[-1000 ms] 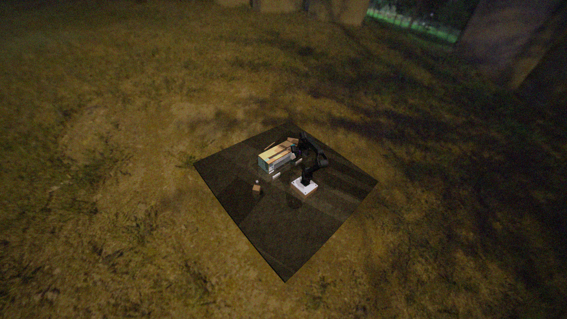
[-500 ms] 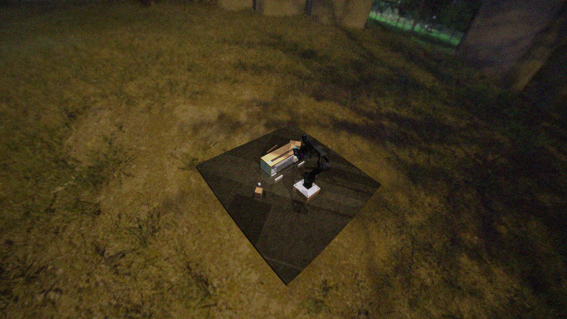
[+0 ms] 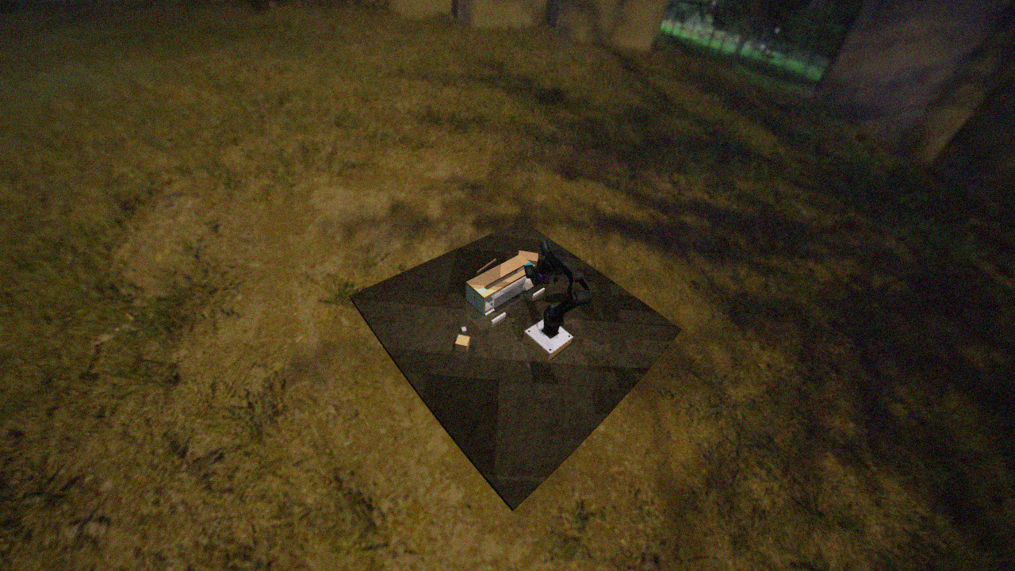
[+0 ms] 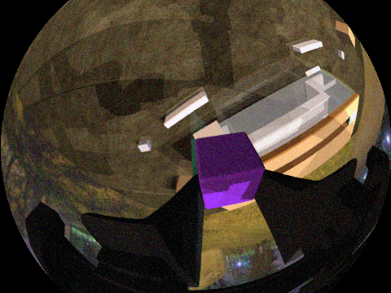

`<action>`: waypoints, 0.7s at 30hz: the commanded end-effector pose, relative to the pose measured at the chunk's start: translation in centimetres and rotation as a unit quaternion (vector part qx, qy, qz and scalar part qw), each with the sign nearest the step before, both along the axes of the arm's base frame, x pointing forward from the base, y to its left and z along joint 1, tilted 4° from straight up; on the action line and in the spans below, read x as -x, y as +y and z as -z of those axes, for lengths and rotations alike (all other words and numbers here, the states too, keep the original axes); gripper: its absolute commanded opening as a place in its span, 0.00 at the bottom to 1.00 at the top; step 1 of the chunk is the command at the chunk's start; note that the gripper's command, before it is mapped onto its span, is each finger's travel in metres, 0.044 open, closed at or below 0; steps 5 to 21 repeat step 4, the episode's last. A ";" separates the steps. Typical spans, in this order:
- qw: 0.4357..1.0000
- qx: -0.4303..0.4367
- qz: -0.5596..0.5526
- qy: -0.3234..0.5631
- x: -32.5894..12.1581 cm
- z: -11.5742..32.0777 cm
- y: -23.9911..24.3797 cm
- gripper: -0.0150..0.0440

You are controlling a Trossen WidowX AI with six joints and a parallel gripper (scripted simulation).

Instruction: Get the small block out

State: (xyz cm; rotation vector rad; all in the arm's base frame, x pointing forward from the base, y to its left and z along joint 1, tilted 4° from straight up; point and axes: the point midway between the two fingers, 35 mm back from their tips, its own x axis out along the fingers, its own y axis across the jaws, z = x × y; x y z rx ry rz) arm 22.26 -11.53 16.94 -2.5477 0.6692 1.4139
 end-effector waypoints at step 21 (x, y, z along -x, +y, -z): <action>1.000 0.001 0.002 0.000 0.0 0.0 0.0 0.25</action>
